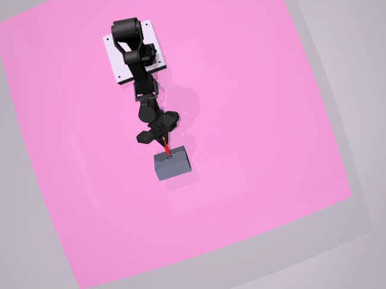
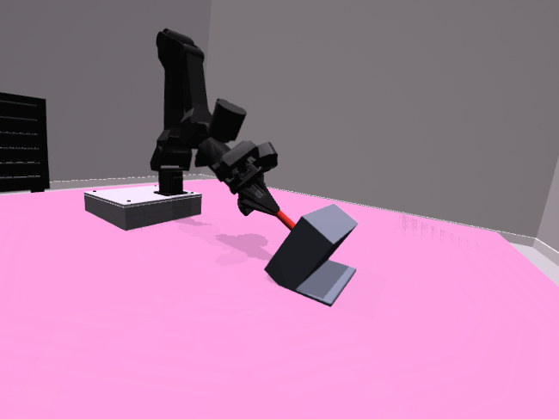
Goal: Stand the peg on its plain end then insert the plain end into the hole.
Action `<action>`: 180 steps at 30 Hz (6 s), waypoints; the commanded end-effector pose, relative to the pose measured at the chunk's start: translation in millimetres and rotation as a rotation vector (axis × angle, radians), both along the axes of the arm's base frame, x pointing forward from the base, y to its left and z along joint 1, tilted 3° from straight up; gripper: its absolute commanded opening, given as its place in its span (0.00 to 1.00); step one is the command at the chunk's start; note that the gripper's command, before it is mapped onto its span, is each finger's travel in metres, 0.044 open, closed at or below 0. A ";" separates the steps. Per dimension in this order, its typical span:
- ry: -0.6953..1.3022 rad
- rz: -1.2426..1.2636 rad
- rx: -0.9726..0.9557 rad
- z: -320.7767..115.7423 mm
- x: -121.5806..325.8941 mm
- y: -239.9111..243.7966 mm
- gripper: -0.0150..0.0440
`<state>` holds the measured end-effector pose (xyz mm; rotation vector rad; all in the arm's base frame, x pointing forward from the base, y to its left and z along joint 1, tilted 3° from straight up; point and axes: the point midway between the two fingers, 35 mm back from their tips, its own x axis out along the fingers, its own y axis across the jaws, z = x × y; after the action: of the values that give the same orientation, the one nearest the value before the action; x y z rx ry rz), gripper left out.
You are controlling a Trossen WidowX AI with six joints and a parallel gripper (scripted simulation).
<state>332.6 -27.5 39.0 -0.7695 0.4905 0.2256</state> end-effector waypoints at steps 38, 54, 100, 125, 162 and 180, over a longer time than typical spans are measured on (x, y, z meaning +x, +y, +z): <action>-0.001 0.000 0.000 -0.2 9.9 -1.0 0.25; -0.002 0.000 0.000 -2.5 16.6 -1.5 0.25; -0.003 0.000 0.000 -13.2 36.7 -2.5 0.25; 0.002 0.006 0.001 -14.7 35.8 -1.5 0.79; -0.001 0.003 0.000 4.6 16.0 -3.4 1.00; -0.002 0.001 0.000 13.5 6.0 -4.3 1.00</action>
<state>340.4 -32.6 51.7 -0.7690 0.4901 0.2195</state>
